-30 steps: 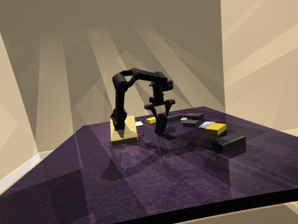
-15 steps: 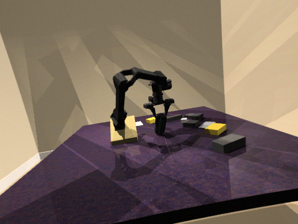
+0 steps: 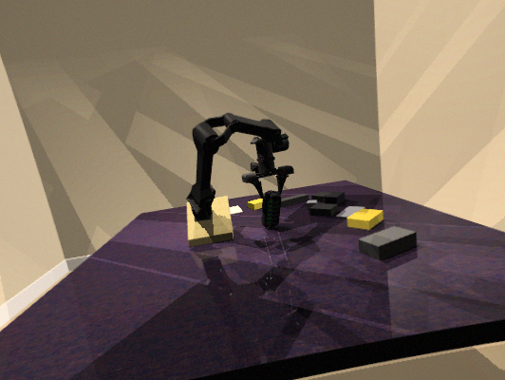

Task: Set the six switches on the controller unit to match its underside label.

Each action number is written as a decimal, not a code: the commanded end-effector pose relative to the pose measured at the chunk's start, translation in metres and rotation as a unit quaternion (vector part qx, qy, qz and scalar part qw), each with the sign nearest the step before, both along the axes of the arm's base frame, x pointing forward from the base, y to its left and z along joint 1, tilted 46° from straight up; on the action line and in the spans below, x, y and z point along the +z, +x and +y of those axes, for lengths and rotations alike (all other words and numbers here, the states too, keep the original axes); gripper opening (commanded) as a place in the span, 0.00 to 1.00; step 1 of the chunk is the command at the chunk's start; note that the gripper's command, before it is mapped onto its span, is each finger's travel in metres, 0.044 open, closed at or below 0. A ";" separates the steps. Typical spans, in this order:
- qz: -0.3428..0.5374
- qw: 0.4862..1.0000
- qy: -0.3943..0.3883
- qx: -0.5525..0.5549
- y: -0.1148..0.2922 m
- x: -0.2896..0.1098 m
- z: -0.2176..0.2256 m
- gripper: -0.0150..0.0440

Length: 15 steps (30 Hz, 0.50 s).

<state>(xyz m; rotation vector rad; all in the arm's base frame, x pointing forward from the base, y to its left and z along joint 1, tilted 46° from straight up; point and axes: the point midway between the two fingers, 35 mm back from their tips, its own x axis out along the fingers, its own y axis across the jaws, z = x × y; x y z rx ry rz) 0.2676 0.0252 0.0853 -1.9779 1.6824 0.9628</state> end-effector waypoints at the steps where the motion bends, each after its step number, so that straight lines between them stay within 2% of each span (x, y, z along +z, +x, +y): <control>1: 0.004 1.000 0.001 -0.003 -0.001 -0.005 0.003 0.82; 15: 0.004 1.000 0.001 -0.003 -0.004 -0.012 0.012 0.82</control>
